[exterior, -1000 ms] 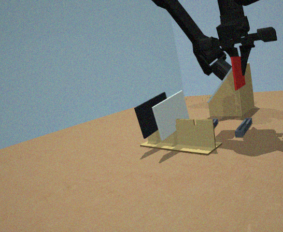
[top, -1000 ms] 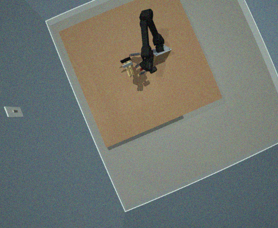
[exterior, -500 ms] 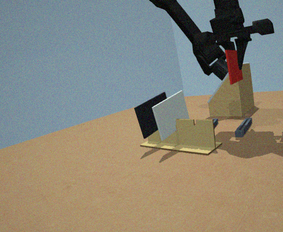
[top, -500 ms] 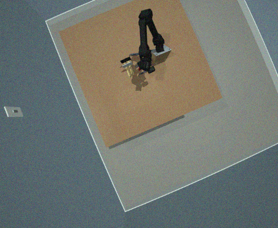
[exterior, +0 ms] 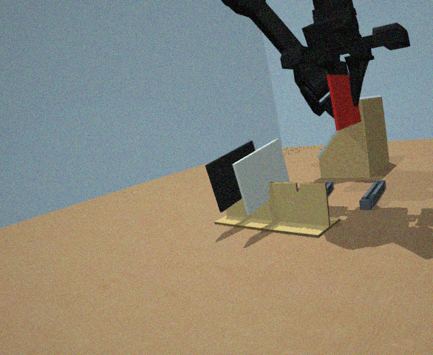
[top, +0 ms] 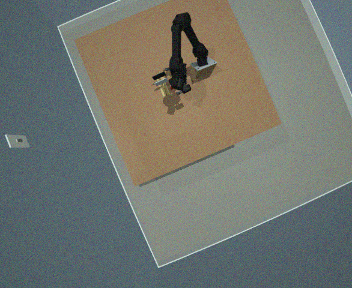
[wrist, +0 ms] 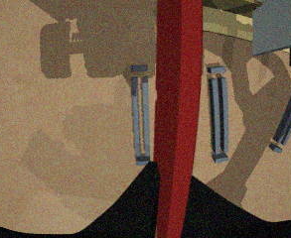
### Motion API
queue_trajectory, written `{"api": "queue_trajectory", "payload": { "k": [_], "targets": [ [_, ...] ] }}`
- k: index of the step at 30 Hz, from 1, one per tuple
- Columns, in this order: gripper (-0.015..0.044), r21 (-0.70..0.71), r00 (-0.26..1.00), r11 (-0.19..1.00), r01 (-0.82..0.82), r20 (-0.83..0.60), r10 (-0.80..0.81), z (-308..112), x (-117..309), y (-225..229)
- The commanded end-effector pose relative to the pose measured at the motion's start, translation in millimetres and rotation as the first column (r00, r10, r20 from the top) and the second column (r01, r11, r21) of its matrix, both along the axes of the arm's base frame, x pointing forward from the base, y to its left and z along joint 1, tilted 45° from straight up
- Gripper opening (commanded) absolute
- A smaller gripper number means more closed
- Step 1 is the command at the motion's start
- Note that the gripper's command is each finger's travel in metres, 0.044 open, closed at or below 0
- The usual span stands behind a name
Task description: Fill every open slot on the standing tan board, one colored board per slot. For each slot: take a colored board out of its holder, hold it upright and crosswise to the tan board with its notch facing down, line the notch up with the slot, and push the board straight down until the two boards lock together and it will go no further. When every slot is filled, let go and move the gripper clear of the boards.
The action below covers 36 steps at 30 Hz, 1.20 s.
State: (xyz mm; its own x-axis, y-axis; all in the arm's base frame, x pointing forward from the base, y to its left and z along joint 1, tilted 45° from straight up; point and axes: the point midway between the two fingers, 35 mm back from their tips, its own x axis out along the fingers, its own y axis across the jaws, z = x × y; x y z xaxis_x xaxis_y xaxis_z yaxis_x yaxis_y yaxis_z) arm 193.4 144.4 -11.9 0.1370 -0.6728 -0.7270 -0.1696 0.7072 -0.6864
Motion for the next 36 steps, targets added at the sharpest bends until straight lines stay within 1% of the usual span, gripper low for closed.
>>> {"api": "queue_trajectory", "payload": {
  "k": [1,36],
  "targets": [
    [0.0,0.0,1.0,1.0,-0.001,0.003,0.001,2.8,10.6,0.3],
    [0.0,-0.005,0.996,0.998,0.059,0.064,-0.058,29.2,88.3,-18.0]
  ]
}}
